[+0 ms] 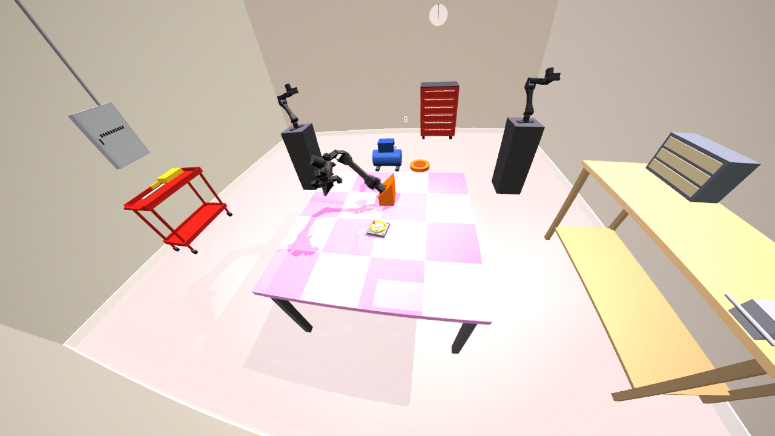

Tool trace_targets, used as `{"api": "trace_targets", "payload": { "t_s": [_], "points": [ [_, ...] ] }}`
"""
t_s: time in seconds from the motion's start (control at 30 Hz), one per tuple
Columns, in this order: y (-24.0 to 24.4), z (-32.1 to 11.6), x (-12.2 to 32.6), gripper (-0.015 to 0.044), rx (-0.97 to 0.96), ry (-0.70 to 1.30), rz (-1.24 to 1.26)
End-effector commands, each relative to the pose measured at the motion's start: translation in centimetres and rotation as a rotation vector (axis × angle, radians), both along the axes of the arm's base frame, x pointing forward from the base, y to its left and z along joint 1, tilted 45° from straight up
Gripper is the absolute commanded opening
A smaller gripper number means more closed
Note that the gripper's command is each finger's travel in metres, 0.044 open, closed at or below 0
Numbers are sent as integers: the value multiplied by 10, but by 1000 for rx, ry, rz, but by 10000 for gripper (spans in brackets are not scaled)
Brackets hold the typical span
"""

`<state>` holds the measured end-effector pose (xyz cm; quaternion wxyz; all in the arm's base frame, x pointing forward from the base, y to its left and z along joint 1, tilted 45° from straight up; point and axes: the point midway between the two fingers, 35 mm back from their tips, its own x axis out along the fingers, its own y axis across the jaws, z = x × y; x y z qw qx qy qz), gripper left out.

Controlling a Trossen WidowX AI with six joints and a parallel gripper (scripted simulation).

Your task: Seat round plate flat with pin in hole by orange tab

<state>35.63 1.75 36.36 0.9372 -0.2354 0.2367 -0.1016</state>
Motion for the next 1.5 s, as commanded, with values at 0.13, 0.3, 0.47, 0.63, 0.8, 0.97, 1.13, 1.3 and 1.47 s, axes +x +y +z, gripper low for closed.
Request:
{"api": "trace_targets", "payload": {
  "t_s": [0.13, 0.3, 0.47, 0.63, 0.8, 0.97, 1.13, 1.3, 1.47],
  "points": [
    [7, -139, 9, 0, 26, 333, -155],
    [4, -227, -14, 0, -6, 541, -291],
    [-7, -297, -56, 0, -89, 717, -441],
    [-21, -338, -99, 0, -195, 832, -563],
    [-22, -339, -101, 0, -200, 837, -568],
    [-33, -351, -100, 0, -199, 837, -567],
    [-51, -368, -99, 0, -201, 836, -568],
    [-57, -372, -99, 0, -202, 836, -569],
    [-60, -369, -96, 0, -202, 836, -569]
  ]
}}
